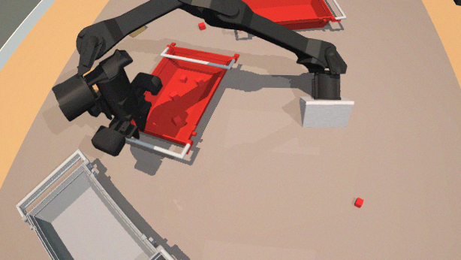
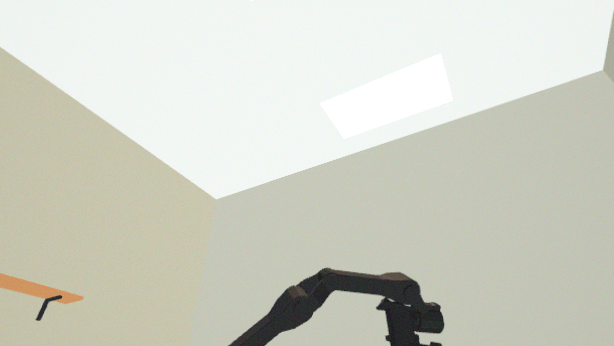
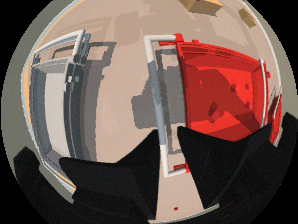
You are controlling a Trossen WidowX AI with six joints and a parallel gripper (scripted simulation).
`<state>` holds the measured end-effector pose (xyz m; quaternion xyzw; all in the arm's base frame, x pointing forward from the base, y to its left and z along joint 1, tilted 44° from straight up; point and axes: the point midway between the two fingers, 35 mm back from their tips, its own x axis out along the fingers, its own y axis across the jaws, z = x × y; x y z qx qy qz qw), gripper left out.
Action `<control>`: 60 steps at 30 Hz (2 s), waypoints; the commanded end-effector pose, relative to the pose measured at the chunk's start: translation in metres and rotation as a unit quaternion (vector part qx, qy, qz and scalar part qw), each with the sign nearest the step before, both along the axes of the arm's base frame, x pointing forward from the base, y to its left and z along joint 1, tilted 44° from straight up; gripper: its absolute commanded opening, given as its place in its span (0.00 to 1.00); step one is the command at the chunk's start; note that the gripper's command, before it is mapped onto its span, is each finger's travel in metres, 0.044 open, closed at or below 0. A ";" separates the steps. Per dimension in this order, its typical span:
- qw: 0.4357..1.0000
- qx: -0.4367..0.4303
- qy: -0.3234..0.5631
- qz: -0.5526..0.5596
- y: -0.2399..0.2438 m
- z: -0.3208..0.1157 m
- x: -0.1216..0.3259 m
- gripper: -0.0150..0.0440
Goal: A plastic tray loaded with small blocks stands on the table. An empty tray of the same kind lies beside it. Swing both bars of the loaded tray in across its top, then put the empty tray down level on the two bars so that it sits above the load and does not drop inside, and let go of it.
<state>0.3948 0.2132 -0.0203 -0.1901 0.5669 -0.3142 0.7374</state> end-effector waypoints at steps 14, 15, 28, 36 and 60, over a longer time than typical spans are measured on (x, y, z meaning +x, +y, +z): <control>1.000 0.004 0.015 0.003 -0.032 -0.038 0.011 0.40; 1.000 0.004 0.015 0.003 -0.034 -0.040 0.011 0.40; 1.000 0.005 0.016 0.004 -0.029 -0.011 0.004 0.40; 1.000 0.004 0.017 0.004 -0.043 0.009 -0.002 0.40; 1.000 0.004 0.017 0.004 -0.053 0.040 -0.010 0.40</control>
